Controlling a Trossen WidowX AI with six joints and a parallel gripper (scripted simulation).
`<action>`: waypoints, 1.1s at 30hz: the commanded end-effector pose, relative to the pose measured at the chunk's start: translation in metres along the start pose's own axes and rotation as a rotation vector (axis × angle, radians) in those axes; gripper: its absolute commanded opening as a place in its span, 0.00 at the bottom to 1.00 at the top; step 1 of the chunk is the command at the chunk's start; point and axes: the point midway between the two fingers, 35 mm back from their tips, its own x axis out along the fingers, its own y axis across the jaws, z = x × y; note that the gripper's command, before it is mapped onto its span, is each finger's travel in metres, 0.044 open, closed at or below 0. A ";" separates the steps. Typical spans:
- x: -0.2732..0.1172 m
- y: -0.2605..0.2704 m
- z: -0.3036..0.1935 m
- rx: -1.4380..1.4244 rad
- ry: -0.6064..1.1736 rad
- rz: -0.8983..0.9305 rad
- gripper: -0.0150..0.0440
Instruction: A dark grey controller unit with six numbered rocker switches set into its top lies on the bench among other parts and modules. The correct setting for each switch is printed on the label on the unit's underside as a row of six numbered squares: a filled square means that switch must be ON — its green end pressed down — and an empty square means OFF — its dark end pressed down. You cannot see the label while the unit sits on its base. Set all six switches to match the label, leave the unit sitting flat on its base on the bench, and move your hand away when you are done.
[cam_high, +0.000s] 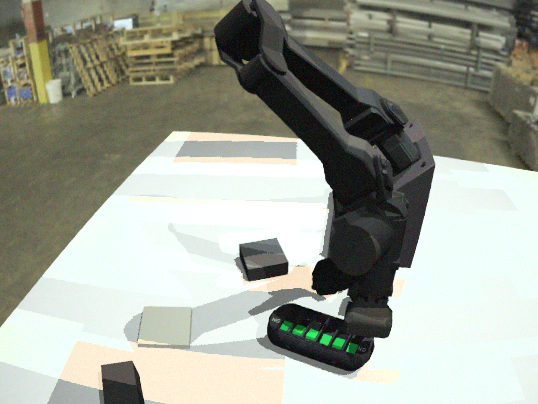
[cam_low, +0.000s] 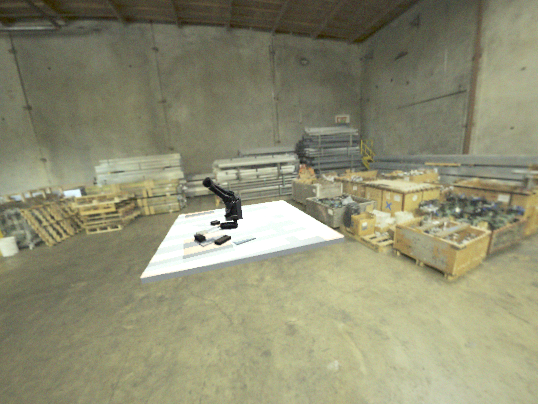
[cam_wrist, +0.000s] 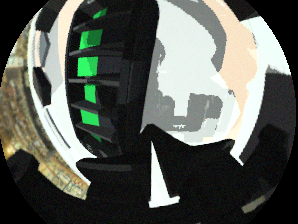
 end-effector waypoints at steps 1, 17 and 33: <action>0.003 0.022 0.003 0.033 -0.003 0.038 0.25; 0.006 0.035 0.004 0.034 -0.003 0.039 0.25; -0.045 -0.002 0.001 0.028 0.003 0.032 0.25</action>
